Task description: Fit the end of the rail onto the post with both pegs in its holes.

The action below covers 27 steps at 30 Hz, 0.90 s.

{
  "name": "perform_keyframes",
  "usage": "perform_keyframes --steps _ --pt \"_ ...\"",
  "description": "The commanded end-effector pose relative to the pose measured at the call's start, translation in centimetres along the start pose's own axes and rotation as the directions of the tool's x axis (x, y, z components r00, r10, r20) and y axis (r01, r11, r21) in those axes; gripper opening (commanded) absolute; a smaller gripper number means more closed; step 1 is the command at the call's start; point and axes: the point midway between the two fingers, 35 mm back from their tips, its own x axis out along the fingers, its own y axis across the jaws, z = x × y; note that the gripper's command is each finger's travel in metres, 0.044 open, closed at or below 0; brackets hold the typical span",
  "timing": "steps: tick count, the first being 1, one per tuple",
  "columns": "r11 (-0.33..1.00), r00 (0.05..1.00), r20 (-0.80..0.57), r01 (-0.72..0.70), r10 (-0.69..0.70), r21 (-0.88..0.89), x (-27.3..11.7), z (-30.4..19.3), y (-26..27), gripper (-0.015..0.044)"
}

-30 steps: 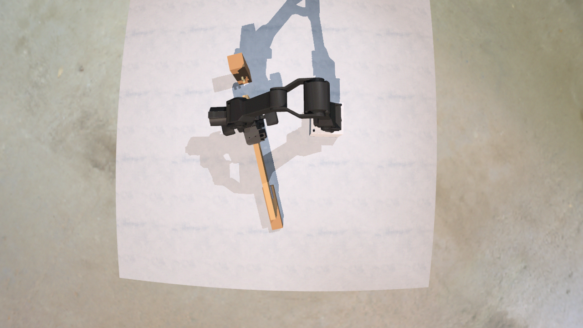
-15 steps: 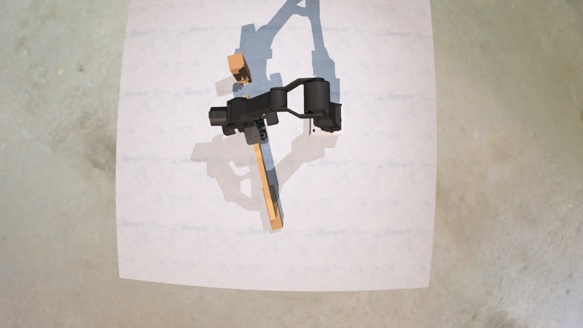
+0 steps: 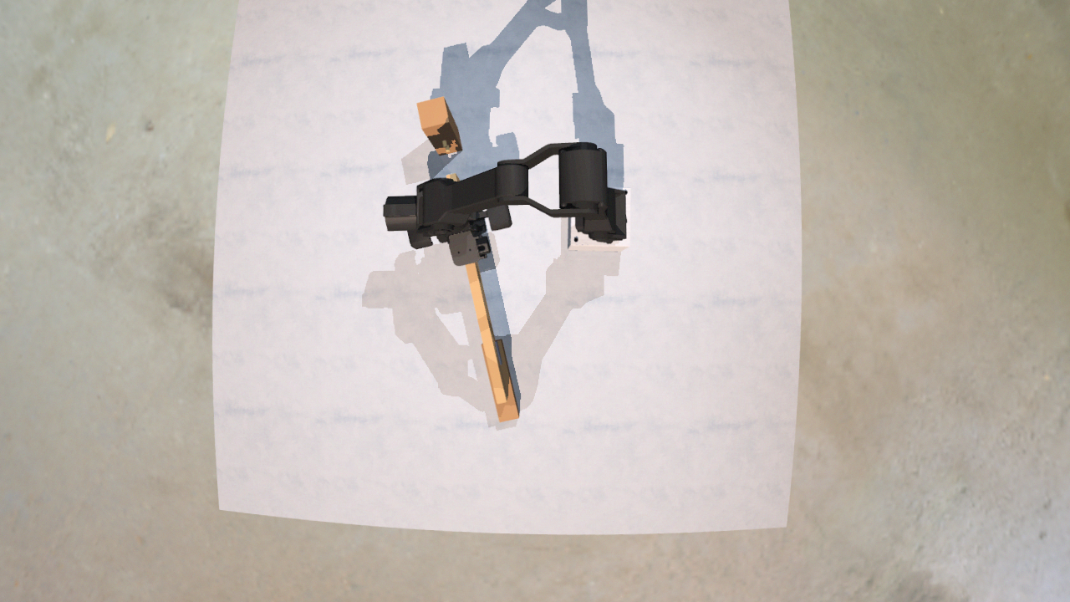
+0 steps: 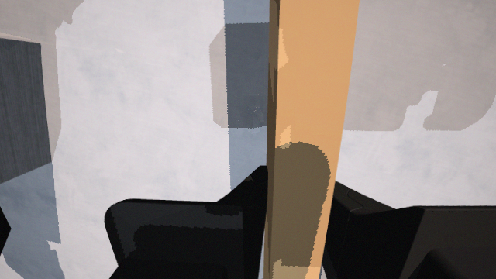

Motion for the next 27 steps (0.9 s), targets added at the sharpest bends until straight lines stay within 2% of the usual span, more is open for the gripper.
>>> perform_keyframes --steps 1,27 --pt "1.0 1.0 0.001 0.002 -0.002 -0.001 -0.07 0.01 -0.07 0.0" --pt "1.0 1.0 0.001 0.002 -0.002 -0.001 -0.17 0.01 -0.16 0.0"
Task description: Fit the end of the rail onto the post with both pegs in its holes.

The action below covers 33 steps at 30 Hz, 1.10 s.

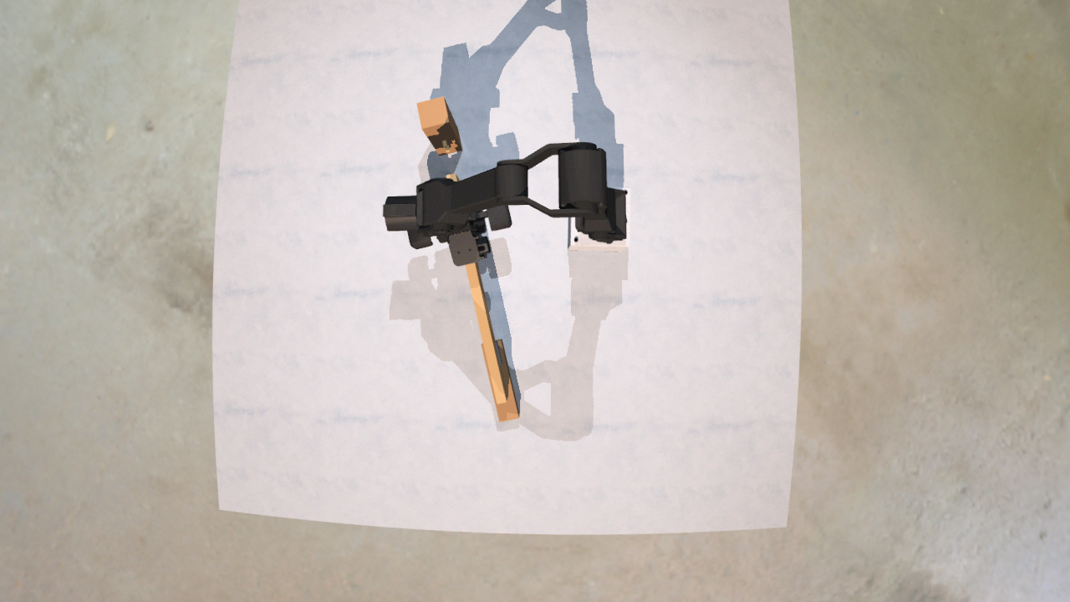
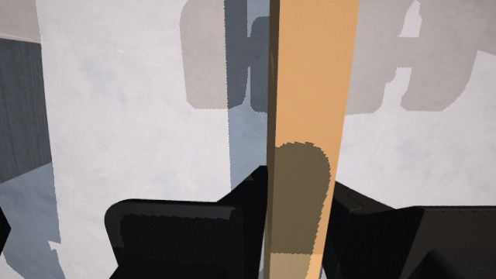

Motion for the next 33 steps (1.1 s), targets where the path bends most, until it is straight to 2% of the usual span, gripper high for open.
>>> perform_keyframes --steps 1,33 --pt "1.0 1.0 0.001 0.003 -0.003 -0.001 -0.16 0.01 -0.15 0.0" --pt "1.0 1.0 0.001 0.003 -0.003 -0.001 -0.14 -0.09 -0.17 0.0"
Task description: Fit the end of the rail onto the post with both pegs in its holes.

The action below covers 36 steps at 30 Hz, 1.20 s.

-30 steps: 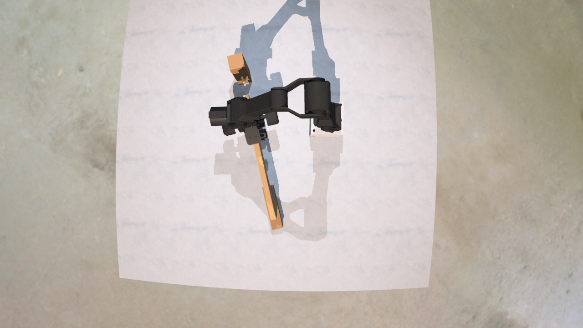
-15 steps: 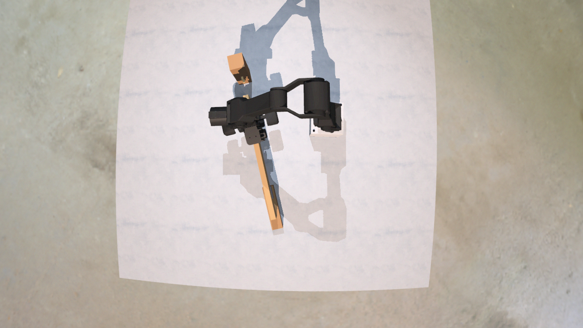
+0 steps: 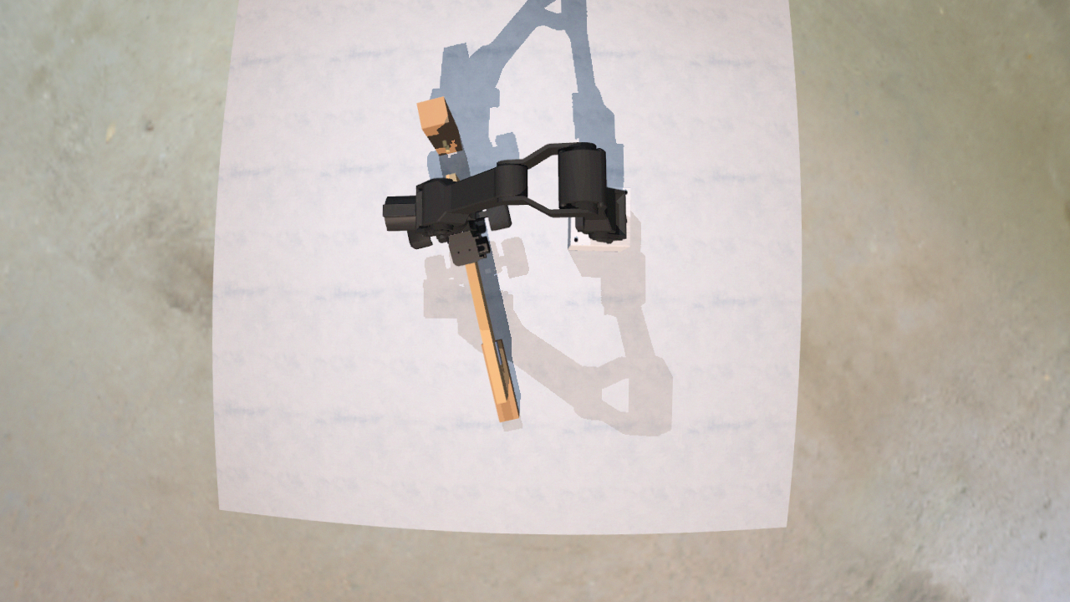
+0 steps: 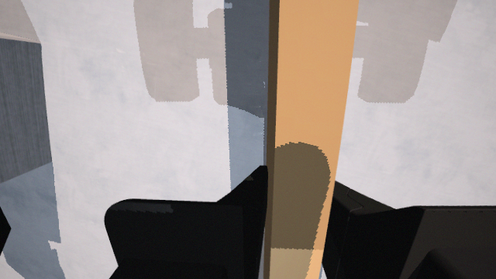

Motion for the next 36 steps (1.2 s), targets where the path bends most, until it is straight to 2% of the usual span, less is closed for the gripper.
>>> perform_keyframes --steps 1,36 --pt "1.0 1.0 0.0 0.004 -0.004 -0.001 -0.1 -0.1 -0.1 0.0" --pt "1.0 1.0 -0.001 0.004 -0.004 -0.001 0.0 -1.1 -0.1 0.0"
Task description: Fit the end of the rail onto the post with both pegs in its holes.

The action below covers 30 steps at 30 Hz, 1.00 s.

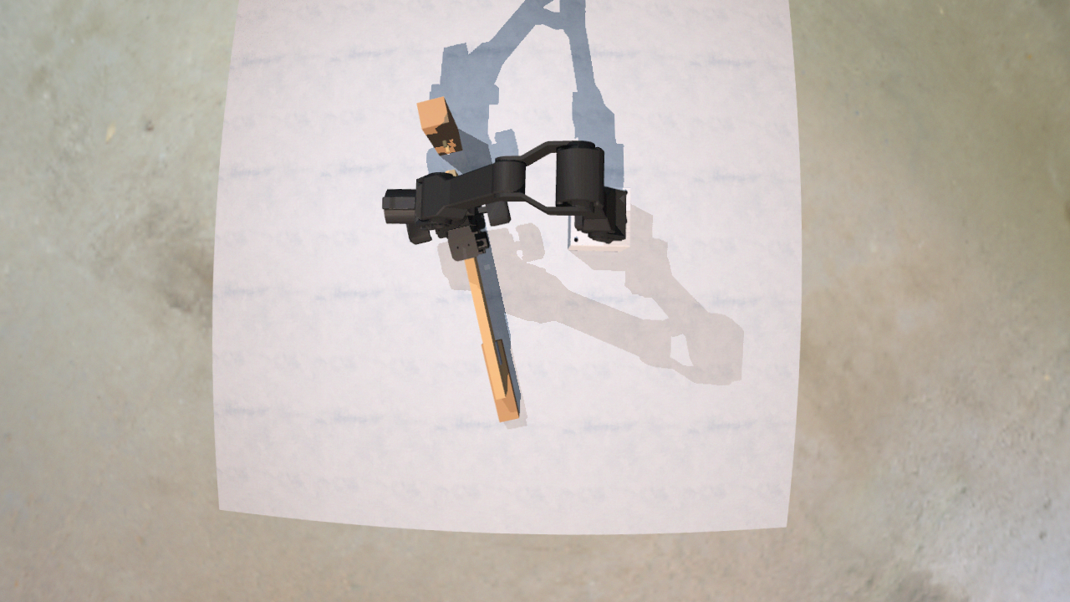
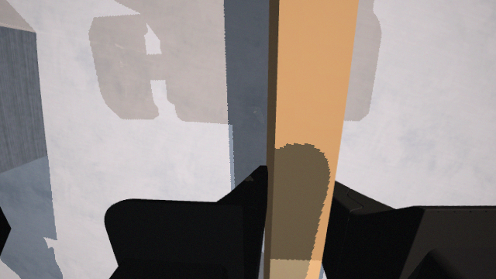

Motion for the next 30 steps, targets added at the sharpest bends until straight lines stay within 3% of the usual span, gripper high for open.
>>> perform_keyframes --steps 1,30 --pt "1.0 1.0 -0.004 0.003 -0.003 -0.004 -0.16 -0.27 -0.17 0.0" --pt "1.0 1.0 -0.005 0.003 -0.003 -0.004 -0.27 -1.14 -0.25 0.0"
